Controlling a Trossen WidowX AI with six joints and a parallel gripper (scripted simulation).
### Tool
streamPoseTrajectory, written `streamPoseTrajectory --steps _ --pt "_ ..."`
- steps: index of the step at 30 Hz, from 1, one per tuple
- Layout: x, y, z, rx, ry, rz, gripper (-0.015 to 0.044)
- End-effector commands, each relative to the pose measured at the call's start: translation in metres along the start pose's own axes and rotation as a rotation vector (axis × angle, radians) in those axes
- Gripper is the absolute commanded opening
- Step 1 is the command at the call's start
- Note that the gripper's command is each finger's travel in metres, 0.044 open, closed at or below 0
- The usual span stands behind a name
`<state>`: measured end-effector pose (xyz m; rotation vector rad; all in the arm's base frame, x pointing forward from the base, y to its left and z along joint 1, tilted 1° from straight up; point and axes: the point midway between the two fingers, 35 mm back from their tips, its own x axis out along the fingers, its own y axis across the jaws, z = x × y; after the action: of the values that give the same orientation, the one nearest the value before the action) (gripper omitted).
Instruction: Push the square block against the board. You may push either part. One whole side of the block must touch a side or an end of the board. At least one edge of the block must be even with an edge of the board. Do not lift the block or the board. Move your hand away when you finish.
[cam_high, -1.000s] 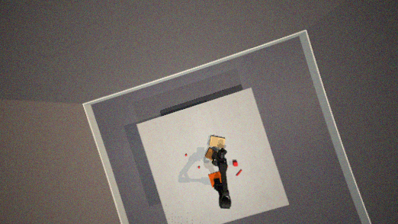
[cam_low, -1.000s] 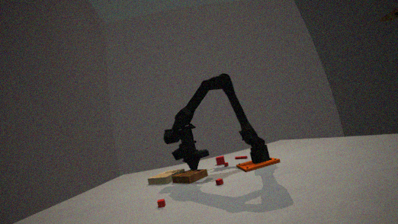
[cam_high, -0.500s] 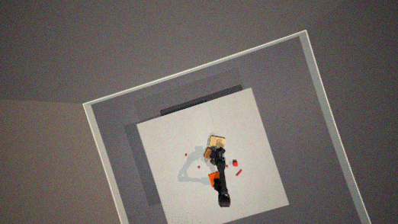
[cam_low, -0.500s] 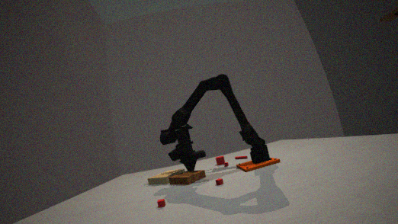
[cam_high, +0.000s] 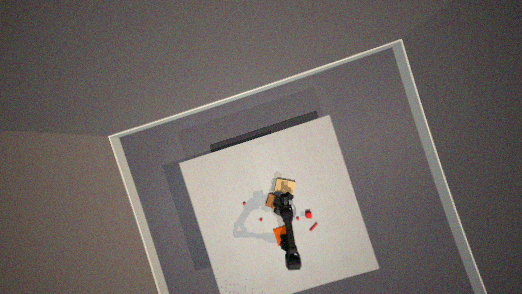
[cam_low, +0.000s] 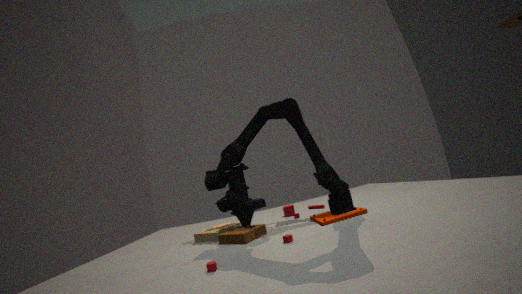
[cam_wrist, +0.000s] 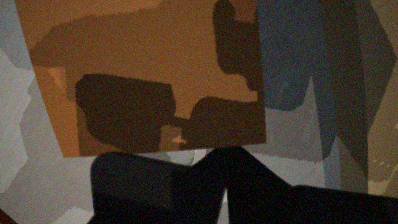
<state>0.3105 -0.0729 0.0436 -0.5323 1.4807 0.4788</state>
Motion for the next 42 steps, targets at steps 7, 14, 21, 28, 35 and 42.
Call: streamPoseTrajectory --steps 7,14,21,28,35,42 --pt "-0.001 0.0 0.004 -0.003 -0.008 0.001 0.0" --pt "0.0 -0.001 -0.008 -0.003 -0.007 0.001 0.0" --pt "0.0 -0.001 -0.019 -0.003 -0.006 0.001 0.0" --pt "0.001 -0.001 -0.031 -0.003 -0.005 0.001 0.0" --pt "0.001 0.0 -0.042 -0.003 -0.004 0.0 0.0" --pt "-0.051 -0.002 -0.04 -0.003 -0.004 0.0 0.0"
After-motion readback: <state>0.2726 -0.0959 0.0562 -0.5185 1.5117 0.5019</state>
